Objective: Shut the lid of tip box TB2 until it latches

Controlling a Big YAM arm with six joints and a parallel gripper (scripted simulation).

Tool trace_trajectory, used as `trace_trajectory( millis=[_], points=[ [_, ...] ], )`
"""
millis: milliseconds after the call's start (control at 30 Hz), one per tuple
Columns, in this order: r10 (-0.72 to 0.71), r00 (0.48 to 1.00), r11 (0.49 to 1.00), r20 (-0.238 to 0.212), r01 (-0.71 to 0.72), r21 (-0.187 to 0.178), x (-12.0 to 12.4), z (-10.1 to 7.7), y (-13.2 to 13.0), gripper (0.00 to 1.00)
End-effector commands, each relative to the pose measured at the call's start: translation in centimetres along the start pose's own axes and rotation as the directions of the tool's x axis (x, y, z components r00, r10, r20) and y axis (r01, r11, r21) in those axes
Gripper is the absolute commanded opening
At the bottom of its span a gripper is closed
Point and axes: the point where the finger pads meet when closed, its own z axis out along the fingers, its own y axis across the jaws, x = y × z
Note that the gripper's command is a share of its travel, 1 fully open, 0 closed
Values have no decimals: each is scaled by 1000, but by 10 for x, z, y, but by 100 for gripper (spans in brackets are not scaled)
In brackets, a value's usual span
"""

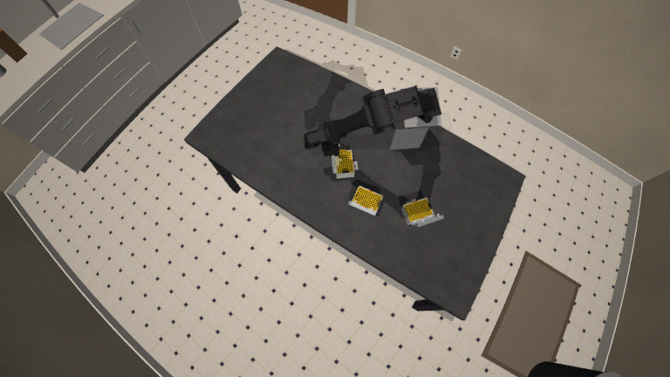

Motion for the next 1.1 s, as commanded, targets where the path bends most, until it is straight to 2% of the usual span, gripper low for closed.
trace_trajectory(
  millis=[0,1067],
  points=[
    [-23,999,1000,28,23,-3,-4,-7,13,0],
    [-20,999,1000,28,20,-3,33,-12,11,0]
  ],
)
